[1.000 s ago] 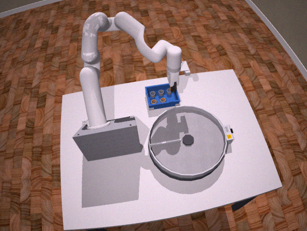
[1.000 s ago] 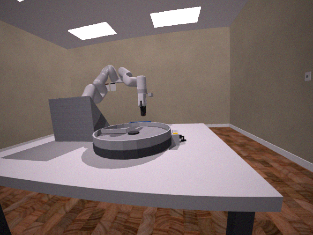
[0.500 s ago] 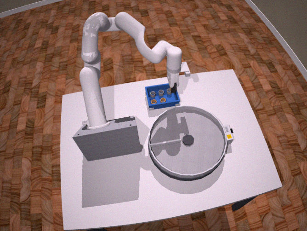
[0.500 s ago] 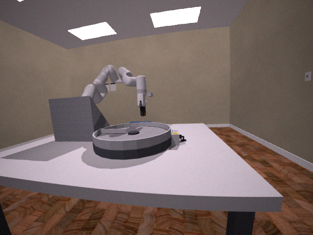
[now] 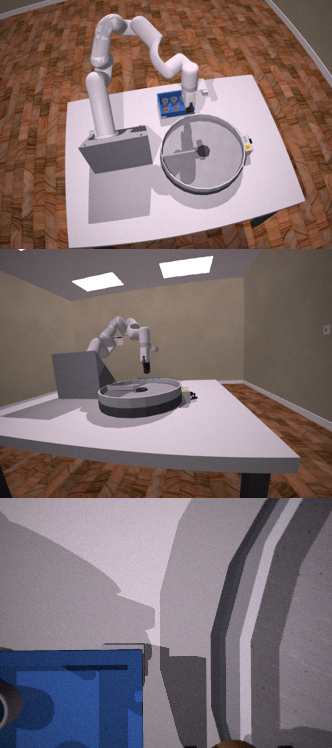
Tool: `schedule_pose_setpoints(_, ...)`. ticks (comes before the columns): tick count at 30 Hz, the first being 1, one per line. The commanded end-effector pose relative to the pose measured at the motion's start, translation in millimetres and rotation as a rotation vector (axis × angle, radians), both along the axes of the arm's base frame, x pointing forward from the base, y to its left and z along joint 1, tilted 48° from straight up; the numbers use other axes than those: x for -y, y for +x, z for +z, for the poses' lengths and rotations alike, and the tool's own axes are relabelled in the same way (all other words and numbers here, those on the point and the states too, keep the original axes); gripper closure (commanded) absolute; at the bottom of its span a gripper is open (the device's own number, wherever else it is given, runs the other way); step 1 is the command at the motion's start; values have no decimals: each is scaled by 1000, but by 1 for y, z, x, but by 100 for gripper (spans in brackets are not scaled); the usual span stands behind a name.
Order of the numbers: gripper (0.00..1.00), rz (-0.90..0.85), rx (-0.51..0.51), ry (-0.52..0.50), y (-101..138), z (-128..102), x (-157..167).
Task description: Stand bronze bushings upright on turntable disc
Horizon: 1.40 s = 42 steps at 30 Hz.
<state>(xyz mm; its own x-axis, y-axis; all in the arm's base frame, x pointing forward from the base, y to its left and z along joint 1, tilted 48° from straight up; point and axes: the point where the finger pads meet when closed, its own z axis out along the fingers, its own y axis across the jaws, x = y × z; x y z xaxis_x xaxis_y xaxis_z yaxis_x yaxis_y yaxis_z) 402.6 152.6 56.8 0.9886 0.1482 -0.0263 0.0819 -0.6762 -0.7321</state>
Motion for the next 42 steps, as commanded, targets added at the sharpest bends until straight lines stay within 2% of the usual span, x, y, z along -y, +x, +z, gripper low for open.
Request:
schedule_pose_setpoints(1,100,0,5,3,2,-24,24)
schedule_pose_setpoints(16,100,0,5,3,-5,-156,147)
schedule_pose_setpoints(18,100,0,5,3,-5,-156,147)
schedule_pose_setpoints(24,100,0,5,3,-7,-193,182)
schedule_pose_setpoints(30,100,0,5,3,-8,-216,203)
schedule_pose_setpoints(42,100,0,5,3,-9,-225,211)
